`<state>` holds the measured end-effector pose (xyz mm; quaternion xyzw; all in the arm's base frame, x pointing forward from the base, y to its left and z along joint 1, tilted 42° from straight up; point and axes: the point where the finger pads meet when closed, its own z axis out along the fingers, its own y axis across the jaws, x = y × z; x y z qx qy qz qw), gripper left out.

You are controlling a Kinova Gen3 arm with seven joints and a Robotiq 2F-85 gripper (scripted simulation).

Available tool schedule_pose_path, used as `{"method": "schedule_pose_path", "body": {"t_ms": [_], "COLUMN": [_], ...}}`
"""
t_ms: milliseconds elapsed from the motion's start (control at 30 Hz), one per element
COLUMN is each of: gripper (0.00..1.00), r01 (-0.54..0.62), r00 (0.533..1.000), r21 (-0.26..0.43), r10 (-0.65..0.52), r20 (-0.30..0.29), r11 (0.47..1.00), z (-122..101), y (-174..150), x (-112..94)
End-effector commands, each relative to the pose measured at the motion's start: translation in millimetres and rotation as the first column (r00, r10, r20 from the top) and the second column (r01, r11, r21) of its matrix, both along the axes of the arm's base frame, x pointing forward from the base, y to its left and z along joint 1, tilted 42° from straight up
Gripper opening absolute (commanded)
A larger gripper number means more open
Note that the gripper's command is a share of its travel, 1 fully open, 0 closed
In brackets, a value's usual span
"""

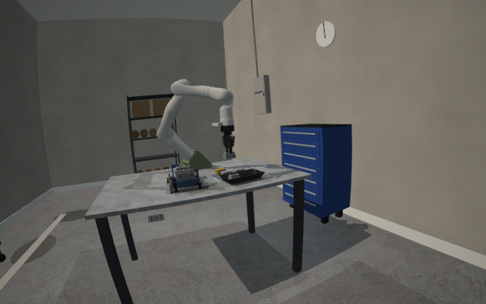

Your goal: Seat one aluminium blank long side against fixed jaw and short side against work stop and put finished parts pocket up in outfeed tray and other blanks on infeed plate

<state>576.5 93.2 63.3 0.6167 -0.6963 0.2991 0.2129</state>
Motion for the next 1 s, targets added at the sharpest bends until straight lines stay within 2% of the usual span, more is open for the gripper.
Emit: {"method": "schedule_pose_path", "body": {"t_ms": [0,300,367,700,967], "gripper": [0.0,0.0,0.0,0.0,0.0], "r01": [-0.015,-0.029,-0.029,-0.036,-0.037], "r00": [1.0,0.998,0.998,0.997,0.997], "r21": [-0.009,0.002,0.002,0.011,0.014], "r10": [0.015,0.029,0.029,0.037,0.038], "r20": [-0.019,-0.047,-0.047,-0.066,-0.071], "r11": [1.0,1.0,1.0,0.999,0.999], "z": [-25,-68,-68,-97,-104], "y": [16,53,53,76,81], "x": [2,0,0,-5,-6]}}
